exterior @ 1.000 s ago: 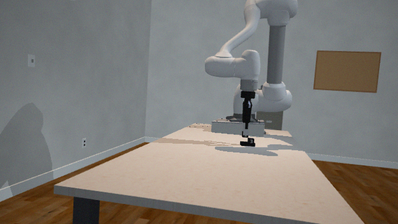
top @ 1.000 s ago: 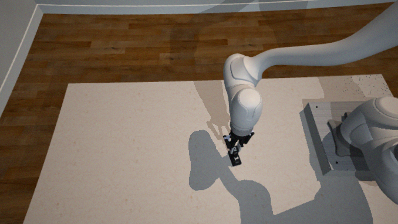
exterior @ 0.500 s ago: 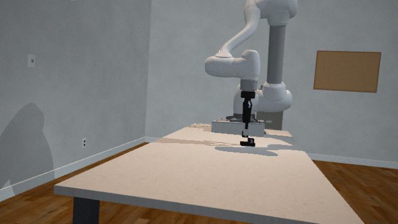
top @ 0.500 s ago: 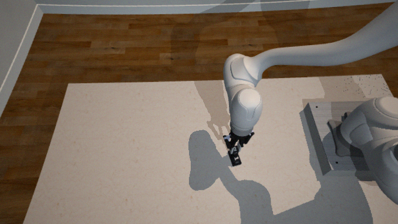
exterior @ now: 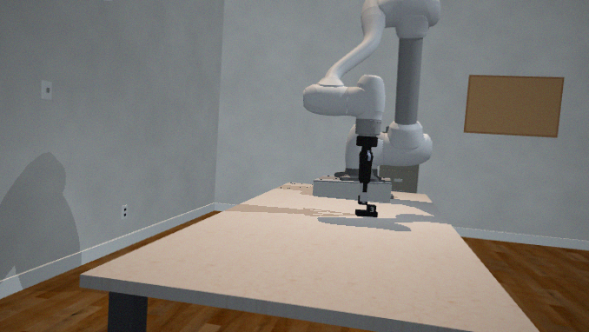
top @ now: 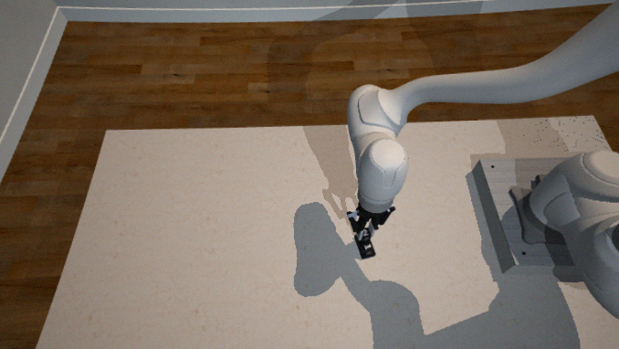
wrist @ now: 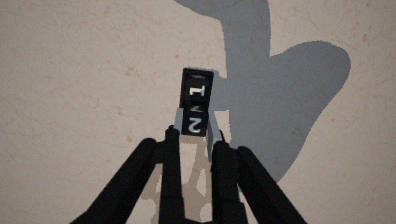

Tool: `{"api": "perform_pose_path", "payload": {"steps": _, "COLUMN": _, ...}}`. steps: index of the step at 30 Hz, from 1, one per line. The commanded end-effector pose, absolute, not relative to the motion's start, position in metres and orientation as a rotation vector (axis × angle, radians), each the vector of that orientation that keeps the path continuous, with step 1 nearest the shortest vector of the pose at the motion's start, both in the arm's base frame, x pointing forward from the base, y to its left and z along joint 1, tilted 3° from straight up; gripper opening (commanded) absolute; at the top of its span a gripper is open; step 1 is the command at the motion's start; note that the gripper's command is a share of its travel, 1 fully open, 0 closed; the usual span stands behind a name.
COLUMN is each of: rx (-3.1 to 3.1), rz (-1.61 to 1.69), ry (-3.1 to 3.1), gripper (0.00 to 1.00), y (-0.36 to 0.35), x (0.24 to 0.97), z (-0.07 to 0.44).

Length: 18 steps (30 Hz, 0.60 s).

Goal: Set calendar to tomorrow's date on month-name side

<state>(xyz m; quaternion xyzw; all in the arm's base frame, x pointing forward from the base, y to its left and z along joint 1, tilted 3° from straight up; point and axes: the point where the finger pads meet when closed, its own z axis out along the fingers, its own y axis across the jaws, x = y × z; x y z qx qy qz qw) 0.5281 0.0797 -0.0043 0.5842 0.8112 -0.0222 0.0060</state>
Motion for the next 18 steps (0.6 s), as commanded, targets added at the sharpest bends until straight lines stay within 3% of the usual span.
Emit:
{"api": "perform_pose_path", "payload": {"steps": 1, "rx": 1.828, "rz": -0.069, "ry": 2.536, "gripper": 0.16, "y": 0.08, "x": 0.528, "z": -0.01}}
{"api": "perform_pose_path", "payload": {"steps": 18, "rx": 1.828, "rz": -0.069, "ry": 2.536, "gripper": 0.16, "y": 0.079, "x": 0.528, "z": -0.023}}
